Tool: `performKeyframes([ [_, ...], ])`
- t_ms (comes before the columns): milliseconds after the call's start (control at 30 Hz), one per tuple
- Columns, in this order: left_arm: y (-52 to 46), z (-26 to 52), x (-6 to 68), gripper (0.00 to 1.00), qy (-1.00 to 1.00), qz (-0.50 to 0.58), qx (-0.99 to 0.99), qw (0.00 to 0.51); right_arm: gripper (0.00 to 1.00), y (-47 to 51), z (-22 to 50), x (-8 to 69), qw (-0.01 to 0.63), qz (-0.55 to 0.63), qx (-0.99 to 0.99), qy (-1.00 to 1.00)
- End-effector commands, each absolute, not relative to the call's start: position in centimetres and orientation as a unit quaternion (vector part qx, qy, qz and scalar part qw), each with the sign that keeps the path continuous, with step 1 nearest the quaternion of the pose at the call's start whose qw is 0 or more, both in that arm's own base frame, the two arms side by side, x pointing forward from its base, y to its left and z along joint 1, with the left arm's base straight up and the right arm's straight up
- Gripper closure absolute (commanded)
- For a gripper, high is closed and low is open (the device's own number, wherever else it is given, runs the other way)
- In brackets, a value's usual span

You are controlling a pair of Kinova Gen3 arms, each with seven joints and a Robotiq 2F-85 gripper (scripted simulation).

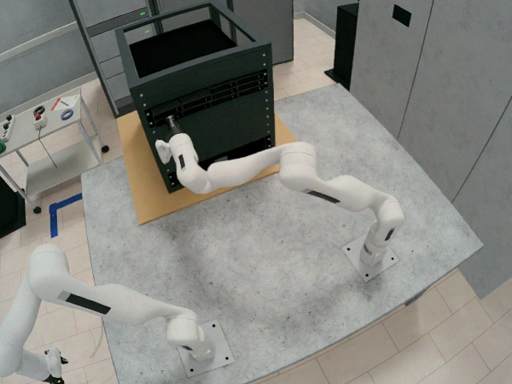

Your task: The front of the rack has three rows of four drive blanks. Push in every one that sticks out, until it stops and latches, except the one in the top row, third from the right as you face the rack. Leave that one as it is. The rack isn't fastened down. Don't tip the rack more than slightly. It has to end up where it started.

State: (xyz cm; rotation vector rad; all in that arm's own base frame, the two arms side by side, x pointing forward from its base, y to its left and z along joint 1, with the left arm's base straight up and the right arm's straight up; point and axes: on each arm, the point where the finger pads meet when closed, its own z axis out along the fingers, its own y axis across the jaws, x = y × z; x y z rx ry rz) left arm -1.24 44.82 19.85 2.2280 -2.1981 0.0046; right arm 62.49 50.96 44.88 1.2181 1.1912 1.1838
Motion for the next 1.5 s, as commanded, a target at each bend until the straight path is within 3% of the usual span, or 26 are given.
performKeyframes([
  [0, 44.99, 20.0, -1.22, 0.002, -0.697, 0.0, 0.717, 0.0, 0.903, 51.01, 44.83, 62.64, 0.507, 0.491, 0.506, 0.496],
  [1467, 44.99, 20.0, -1.22, 0.002, -0.697, 0.0, 0.717, 0.0, 0.903, 50.9, 44.8, 63.38, 0.507, 0.491, 0.506, 0.496],
])
